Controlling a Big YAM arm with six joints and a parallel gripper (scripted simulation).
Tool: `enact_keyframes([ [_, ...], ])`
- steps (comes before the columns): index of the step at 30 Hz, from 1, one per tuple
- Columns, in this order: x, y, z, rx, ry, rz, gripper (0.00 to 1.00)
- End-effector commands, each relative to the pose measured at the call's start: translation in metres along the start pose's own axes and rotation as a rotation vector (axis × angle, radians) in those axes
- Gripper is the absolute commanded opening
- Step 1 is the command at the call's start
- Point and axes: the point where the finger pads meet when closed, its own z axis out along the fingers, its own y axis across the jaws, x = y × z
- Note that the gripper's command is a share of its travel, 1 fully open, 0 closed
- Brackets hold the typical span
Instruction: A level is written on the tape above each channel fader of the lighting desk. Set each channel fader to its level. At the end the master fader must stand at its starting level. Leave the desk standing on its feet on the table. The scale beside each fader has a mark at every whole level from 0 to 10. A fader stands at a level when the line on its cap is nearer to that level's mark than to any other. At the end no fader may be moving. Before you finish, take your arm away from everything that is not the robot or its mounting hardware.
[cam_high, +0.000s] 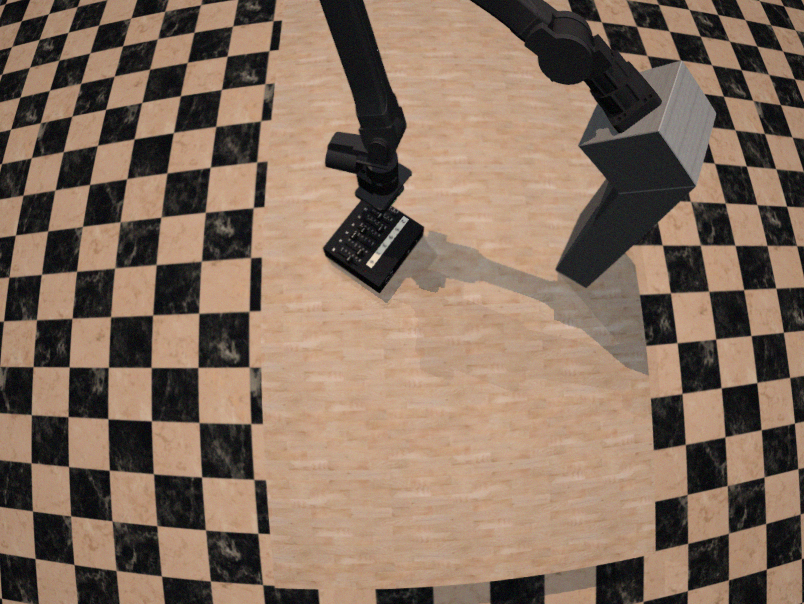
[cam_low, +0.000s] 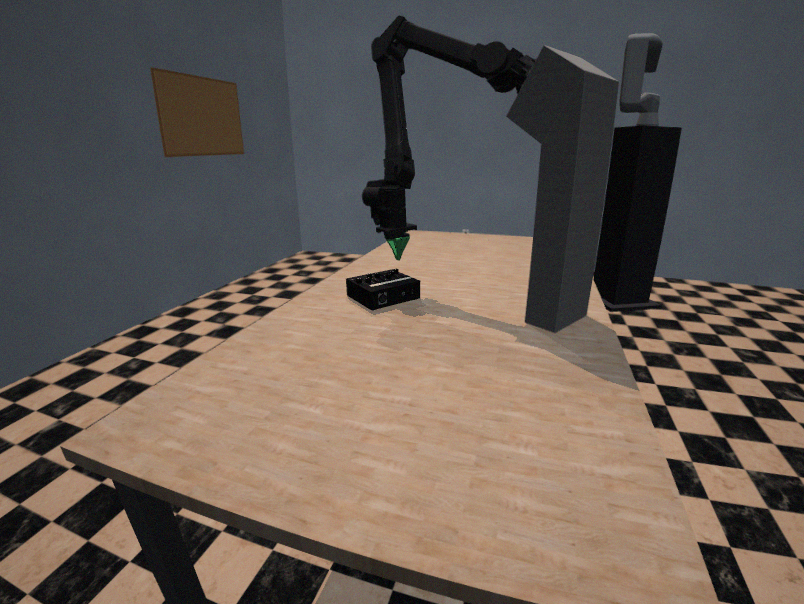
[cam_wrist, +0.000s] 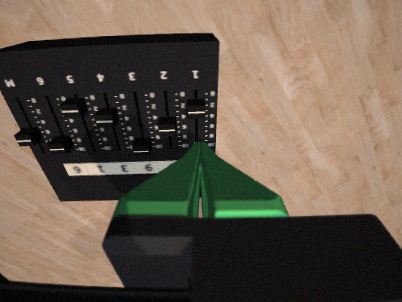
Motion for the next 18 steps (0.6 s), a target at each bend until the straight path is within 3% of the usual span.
enact_keyframes([
  [1, 0.021, 0.052, -0.003, -0.05, 0.026, -0.013, 0.0],
  [2, 0.021, 0.052, -0.003, -0.05, 0.026, -0.013, 0.0],
  [4, 0.036, 0.096, -0.006, -0.051, 0.023, -0.015, 0.0],
  [7, 0.046, 0.119, -0.009, -0.053, 0.02, -0.017, 0.0],
  [9, 0.046, 0.12, -0.009, -0.053, 0.019, -0.017, 0.0],
  [10, 0.027, 0.122, -0.017, -0.064, -0.008, 0.004, 0.0],
  [11, 0.025, 0.104, -0.009, -0.035, -0.003, 0.015, 0.0],
  [18, 0.025, 0.104, -0.01, -0.038, -0.006, 0.017, 0.0],
])
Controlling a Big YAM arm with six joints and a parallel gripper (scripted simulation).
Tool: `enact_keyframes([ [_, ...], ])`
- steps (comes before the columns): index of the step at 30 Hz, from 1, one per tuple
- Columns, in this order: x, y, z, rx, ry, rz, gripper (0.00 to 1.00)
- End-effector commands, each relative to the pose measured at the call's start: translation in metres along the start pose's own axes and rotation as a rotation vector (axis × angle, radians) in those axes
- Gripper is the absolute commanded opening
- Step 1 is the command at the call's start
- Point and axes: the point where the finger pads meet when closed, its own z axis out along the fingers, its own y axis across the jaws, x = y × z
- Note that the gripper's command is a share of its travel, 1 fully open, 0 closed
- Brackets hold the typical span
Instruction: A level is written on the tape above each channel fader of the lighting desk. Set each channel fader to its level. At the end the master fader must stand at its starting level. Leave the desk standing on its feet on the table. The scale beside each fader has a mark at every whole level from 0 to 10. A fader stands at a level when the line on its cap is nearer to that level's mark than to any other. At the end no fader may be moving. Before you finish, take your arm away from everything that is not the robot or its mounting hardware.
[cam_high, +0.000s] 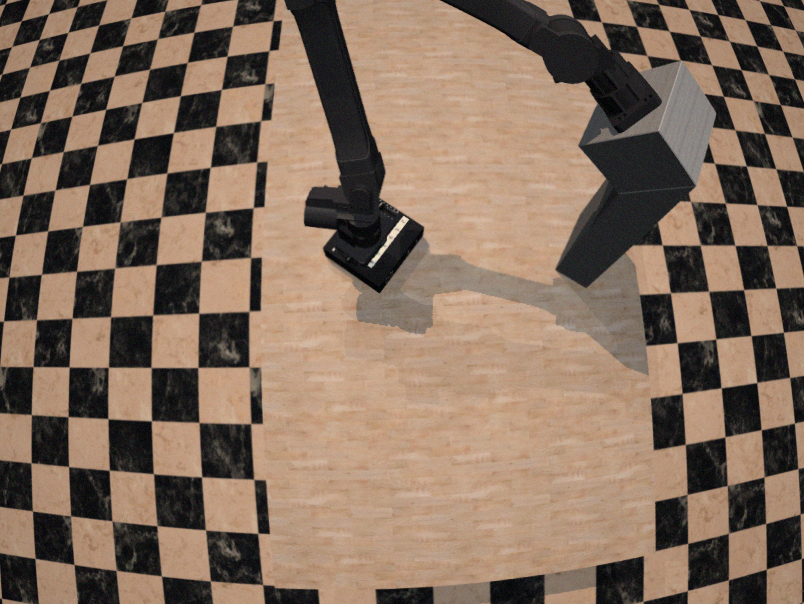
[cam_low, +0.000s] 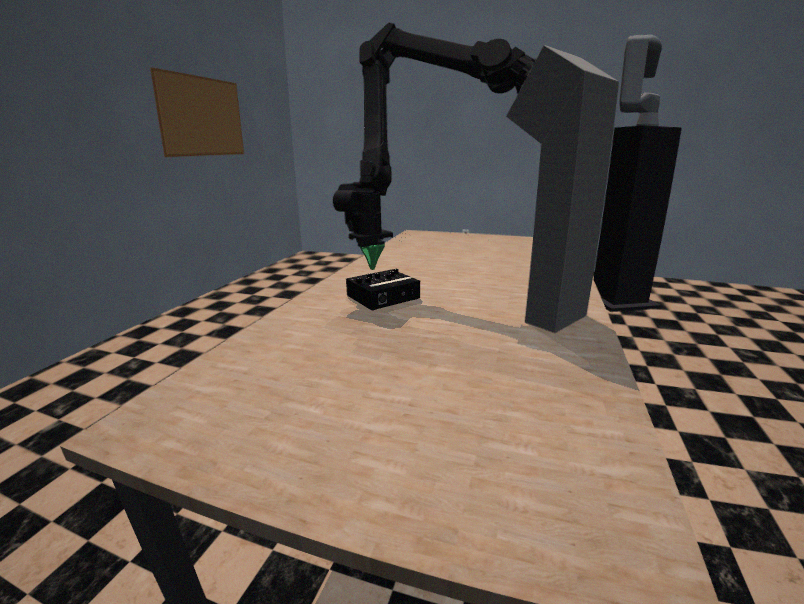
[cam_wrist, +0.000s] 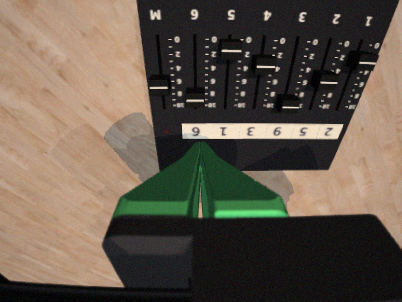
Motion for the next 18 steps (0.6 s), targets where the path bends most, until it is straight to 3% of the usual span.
enact_keyframes([
  [1, -0.012, -0.003, -0.006, 0.001, -0.016, 0.025, 0.0],
  [2, 0.0, 0.014, -0.012, -0.025, -0.005, -0.004, 0.0],
  [18, 0.0, 0.012, -0.011, -0.023, -0.004, -0.004, 0.0],
])
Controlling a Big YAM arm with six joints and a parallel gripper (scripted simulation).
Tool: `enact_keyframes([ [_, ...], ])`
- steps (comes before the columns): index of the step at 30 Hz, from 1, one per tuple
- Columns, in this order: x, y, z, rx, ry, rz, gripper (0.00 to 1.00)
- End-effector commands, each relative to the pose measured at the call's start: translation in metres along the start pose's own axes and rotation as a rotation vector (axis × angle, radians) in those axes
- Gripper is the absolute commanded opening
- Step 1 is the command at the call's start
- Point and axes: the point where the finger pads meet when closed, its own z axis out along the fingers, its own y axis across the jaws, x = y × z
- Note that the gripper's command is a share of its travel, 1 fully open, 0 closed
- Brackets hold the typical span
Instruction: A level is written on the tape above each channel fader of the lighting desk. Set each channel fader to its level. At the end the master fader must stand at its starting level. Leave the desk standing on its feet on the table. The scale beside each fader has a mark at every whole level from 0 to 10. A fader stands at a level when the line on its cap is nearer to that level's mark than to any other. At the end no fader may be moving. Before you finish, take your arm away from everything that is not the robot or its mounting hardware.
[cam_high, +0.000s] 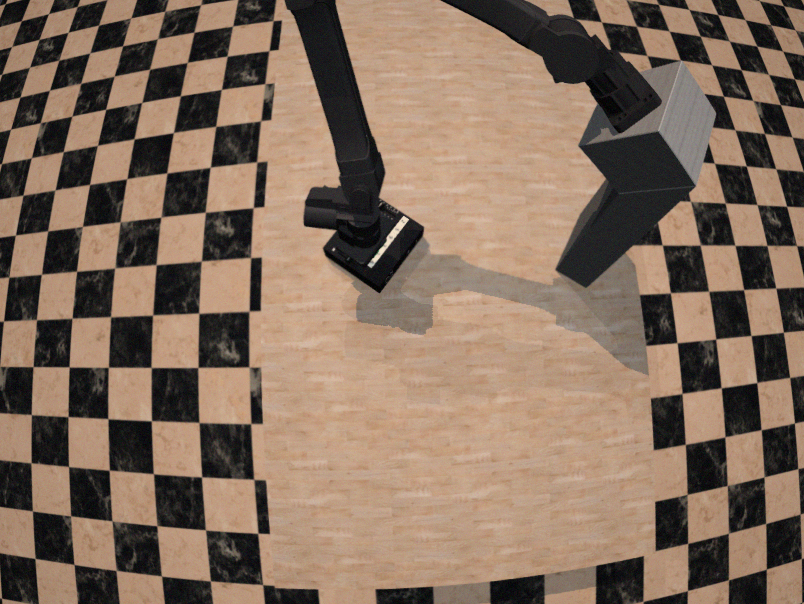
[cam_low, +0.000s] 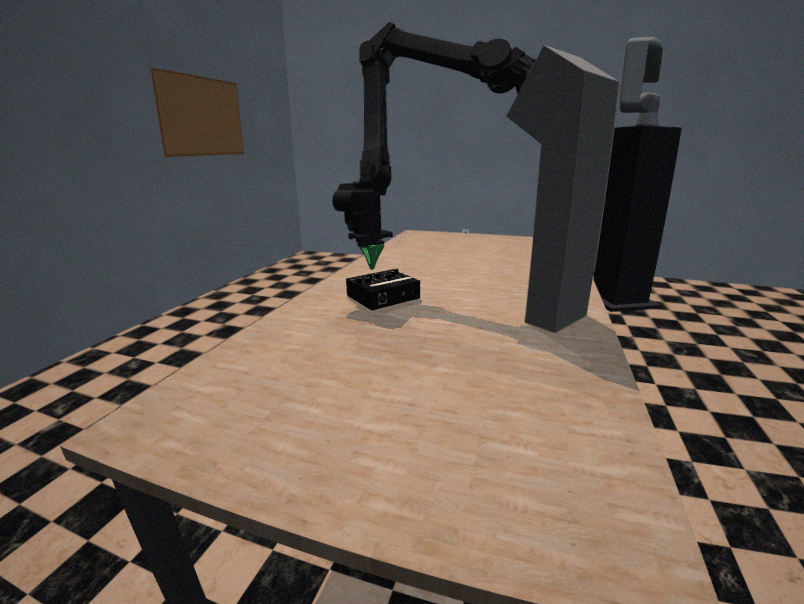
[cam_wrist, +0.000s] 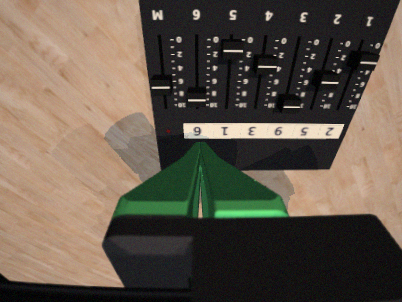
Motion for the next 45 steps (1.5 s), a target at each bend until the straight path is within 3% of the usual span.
enact_keyframes([
  [1, 0.0, 0.011, -0.011, -0.021, -0.003, -0.004, 0.0],
  [17, 0.001, 0.01, -0.006, -0.018, -0.001, -0.005, 0.0],
  [32, -0.001, 0.001, 0.01, -0.003, -0.005, -0.001, 0.0],
  [34, -0.001, 0.001, 0.01, -0.003, -0.005, -0.001, 0.0],
  [35, -0.006, 0.005, 0.001, -0.015, -0.012, 0.0, 0.0],
  [38, -0.002, 0.0, 0.014, -0.001, -0.006, 0.0, 0.0],
  [45, -0.006, 0.004, 0.016, -0.009, -0.013, 0.002, 0.0],
])
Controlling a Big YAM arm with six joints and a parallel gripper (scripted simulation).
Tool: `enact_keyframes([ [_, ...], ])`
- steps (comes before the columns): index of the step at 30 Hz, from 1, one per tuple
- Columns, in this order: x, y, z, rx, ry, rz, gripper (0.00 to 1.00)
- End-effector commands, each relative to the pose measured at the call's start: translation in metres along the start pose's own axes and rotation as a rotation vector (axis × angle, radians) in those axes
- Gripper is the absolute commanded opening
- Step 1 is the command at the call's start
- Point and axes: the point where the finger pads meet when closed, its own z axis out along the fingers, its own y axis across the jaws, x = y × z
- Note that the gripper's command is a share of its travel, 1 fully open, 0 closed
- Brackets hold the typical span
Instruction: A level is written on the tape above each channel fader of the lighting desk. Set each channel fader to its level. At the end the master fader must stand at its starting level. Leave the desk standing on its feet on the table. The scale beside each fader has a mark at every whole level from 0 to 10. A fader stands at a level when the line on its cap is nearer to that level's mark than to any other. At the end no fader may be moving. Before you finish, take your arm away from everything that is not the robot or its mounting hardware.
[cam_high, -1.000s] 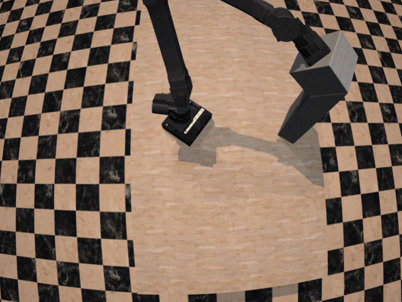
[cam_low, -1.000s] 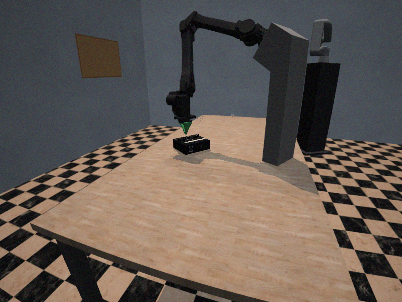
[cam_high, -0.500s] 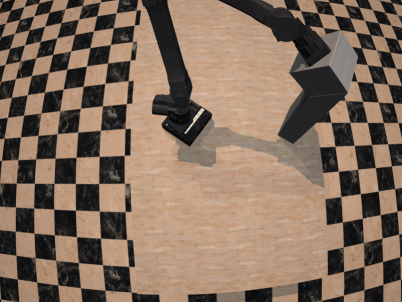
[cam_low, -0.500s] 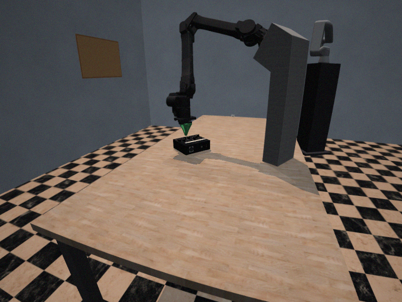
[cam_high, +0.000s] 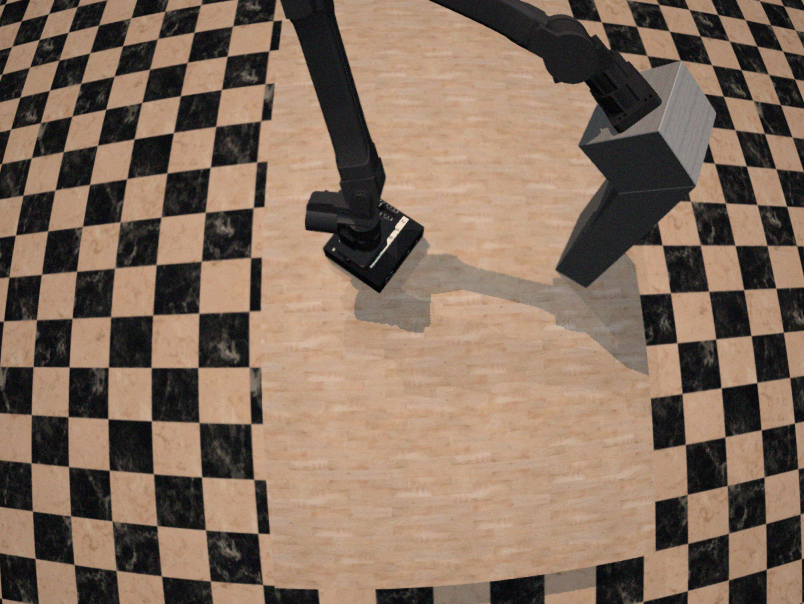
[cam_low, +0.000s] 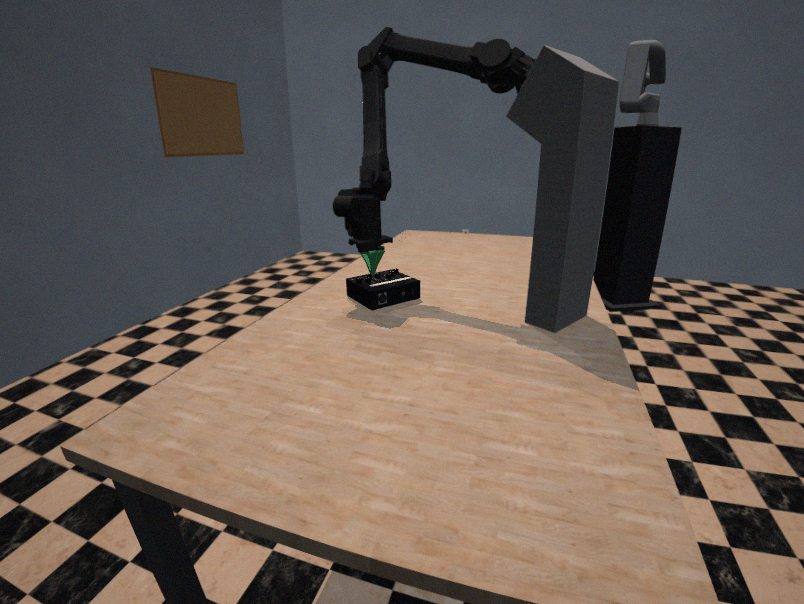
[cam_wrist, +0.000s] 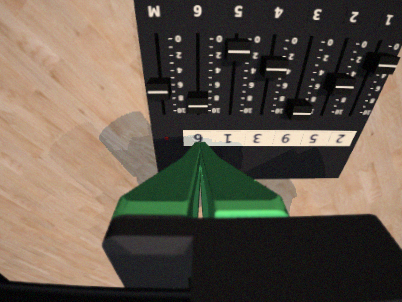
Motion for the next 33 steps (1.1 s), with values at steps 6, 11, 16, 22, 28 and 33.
enact_keyframes([
  [6, -0.006, -0.003, 0.006, 0.001, -0.011, 0.004, 0.0],
  [11, -0.003, 0.002, 0.007, -0.007, -0.01, -0.001, 0.0],
  [16, -0.008, 0.0, 0.01, -0.005, -0.016, 0.006, 0.0],
  [22, -0.004, 0.0, 0.01, -0.004, -0.009, 0.001, 0.0],
  [28, -0.009, 0.0, 0.008, -0.007, -0.017, 0.006, 0.0],
  [33, -0.009, 0.0, 0.008, -0.007, -0.016, 0.006, 0.0],
])
